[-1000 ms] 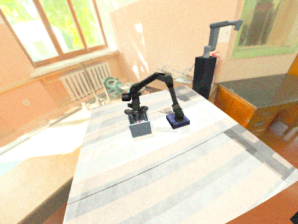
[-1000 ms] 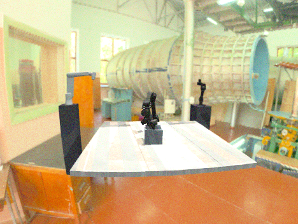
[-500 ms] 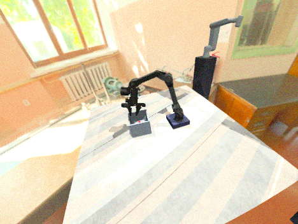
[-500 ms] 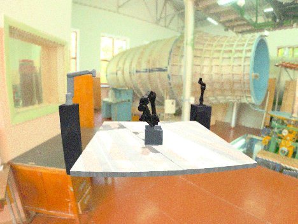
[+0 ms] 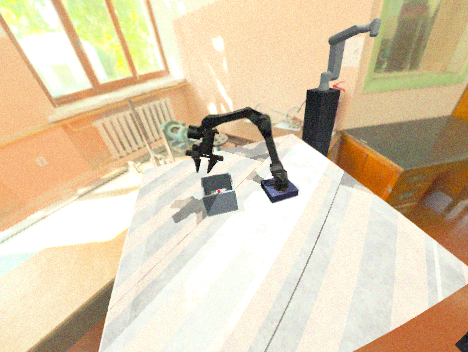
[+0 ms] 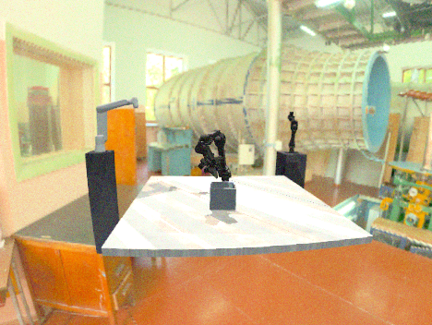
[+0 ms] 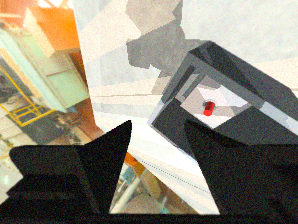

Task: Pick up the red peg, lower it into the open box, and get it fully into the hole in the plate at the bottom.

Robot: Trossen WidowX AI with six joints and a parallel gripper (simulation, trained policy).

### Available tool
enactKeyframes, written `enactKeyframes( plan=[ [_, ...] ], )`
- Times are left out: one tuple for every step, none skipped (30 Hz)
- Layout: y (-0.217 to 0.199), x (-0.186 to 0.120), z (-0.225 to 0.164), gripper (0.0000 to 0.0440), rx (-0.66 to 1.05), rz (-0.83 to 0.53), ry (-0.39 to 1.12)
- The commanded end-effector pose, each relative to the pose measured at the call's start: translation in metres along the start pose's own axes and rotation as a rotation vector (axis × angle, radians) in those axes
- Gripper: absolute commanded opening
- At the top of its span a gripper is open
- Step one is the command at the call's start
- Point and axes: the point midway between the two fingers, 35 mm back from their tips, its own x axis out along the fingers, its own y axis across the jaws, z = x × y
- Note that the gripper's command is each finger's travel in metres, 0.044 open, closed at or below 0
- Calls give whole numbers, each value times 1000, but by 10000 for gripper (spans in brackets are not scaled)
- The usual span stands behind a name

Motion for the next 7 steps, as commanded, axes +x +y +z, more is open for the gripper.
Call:
enactKeyframes(
  plan=[
    [10,-13,5,289,-35,41,-13],
    [14,-17,6,291,-46,53,-18],
    [17,-21,6,293,-57,66,-22],
    [21,-26,6,295,-69,79,-27],
    [24,-32,6,297,-82,93,-32],
    [28,-37,6,299,-94,107,-37],
    [31,-42,6,301,-106,121,-43]
  ],
)
